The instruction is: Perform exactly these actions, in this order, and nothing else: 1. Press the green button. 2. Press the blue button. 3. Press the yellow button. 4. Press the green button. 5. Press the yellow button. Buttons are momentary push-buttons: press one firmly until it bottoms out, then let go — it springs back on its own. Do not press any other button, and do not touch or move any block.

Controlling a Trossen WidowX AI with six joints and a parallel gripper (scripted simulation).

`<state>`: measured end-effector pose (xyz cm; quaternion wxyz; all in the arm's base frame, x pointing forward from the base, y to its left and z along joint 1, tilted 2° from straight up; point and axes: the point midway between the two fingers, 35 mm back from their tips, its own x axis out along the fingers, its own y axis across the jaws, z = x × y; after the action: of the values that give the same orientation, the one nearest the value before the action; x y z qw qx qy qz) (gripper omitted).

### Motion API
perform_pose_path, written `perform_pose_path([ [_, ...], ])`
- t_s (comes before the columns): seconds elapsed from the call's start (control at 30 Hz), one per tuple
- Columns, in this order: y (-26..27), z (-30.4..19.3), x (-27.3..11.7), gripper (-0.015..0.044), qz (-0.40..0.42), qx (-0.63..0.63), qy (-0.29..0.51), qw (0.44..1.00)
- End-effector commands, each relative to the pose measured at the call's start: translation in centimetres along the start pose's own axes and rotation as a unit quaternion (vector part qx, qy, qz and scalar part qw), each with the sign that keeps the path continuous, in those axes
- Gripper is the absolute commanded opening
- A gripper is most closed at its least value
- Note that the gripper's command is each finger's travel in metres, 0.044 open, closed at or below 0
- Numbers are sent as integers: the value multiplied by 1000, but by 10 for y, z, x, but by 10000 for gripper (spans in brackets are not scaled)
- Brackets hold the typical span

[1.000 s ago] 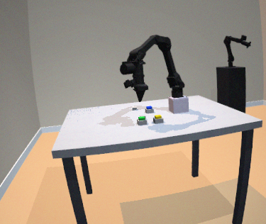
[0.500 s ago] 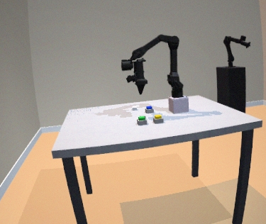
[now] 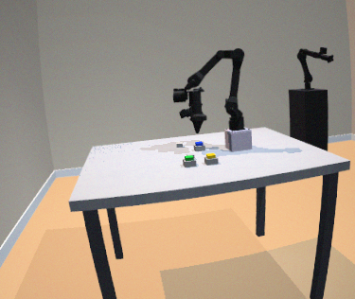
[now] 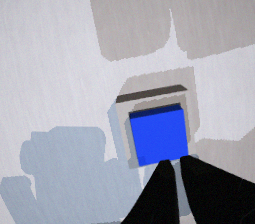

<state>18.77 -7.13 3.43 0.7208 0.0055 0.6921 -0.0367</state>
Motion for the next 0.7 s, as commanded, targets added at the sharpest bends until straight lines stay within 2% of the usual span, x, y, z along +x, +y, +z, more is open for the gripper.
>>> perform_pose_path([
  [0.0, 1, -6, 21, 20, 2, -2, 6, 1000],
  [0.67, 1, -6, 50, 20, 2, -2, 6, 1000],
])
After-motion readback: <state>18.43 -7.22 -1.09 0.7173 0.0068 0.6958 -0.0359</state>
